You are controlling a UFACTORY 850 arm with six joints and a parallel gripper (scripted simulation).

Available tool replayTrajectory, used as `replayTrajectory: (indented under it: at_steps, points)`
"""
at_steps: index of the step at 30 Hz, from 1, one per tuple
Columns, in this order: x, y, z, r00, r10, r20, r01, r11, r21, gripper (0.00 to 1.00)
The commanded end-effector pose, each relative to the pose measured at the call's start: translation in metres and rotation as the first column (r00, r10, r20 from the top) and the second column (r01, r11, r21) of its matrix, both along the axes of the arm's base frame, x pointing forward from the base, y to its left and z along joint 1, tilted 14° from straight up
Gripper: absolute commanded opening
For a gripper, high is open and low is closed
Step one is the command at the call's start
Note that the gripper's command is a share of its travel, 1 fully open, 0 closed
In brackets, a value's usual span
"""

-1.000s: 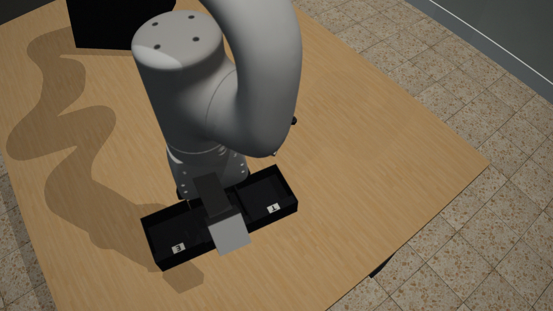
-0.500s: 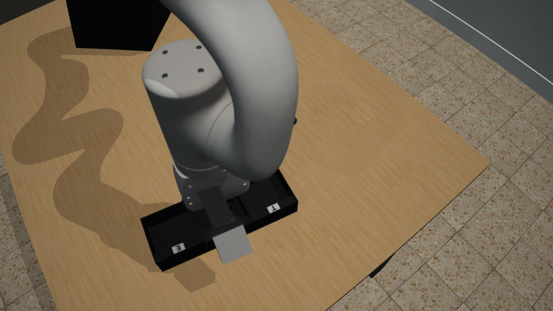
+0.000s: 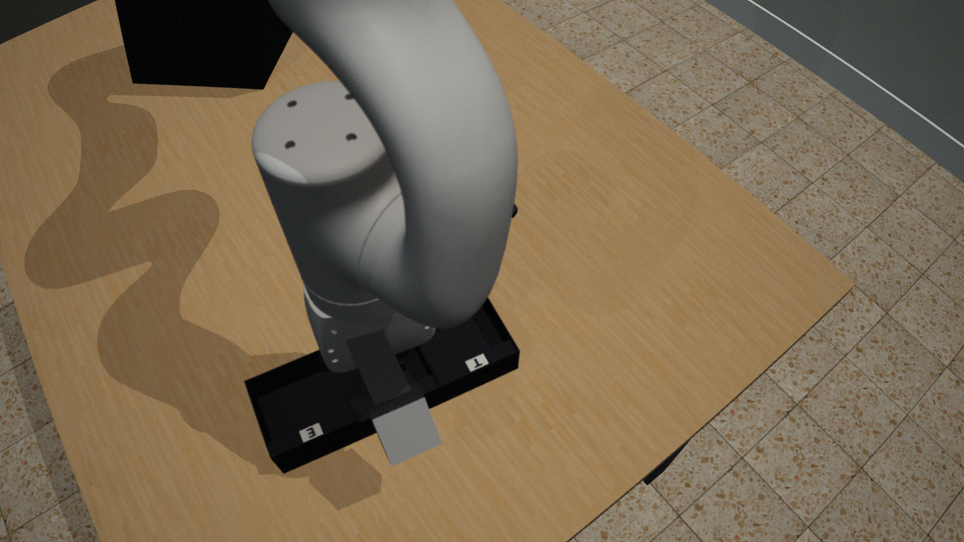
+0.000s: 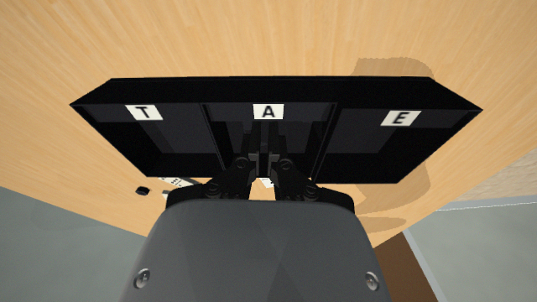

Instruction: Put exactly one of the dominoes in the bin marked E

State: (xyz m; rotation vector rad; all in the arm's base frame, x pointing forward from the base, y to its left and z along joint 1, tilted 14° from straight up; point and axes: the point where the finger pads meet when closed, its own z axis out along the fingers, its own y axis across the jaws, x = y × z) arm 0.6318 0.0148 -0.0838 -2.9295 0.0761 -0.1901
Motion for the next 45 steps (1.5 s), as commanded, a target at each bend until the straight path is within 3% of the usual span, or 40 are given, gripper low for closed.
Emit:
replayTrajectory:
  at_steps: [1,36,45]
  points:
    - [0.001,0.0,0.001,1.0,0.0,0.002,0.0,1.0,0.0,0.07]
    - [0.001,0.0,0.001,1.0,0.0,0.002,0.0,1.0,0.0,0.07]
    - [-0.001,-0.003,0.012,1.0,0.0,0.002,0.0,1.0,0.0,0.07]
